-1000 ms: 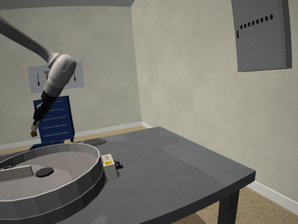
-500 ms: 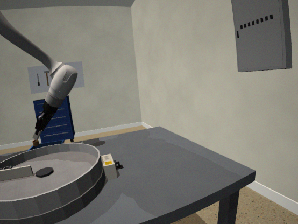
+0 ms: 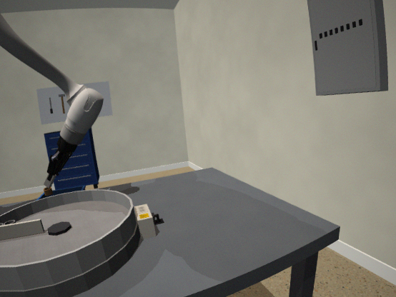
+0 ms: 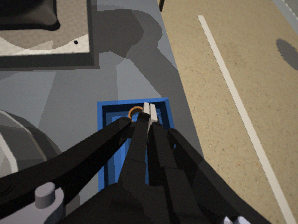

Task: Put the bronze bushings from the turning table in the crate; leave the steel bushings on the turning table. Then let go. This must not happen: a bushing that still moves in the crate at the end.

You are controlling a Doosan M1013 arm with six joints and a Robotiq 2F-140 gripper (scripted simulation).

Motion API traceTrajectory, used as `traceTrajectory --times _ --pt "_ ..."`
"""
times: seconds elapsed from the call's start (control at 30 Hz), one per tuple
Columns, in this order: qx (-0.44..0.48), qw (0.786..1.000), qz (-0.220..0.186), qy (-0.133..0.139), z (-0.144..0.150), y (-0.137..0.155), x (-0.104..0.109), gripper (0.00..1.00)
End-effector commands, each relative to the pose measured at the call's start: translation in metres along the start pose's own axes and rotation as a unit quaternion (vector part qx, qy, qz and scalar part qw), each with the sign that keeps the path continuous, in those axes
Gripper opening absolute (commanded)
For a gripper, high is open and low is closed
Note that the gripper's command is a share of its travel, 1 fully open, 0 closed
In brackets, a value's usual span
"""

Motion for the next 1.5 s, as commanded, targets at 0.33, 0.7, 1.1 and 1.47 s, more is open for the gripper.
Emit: traceTrajectory --times 0.33,0.7,1.1,1.47 --pt "0.0 1.0 0.0 0.0 0.0 0.0 0.0 0.0" --pt "0.0 1.0 0.0 0.0 0.0 0.0 0.0 0.0" --pt "0.0 1.0 0.0 0.0 0.0 0.002 -0.003 0.0" --pt "0.0 1.0 0.0 0.0 0.0 0.011 -0.013 0.0"
Point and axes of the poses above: the point where the finger pads meet when closed, its own x axis back along the fingers, its own z axis across the jaws, y = z × x, the point moved 7 cm from there along x, back along the fingers, and after that the axes turned 3 degrees about x, right-handed, at the moved point
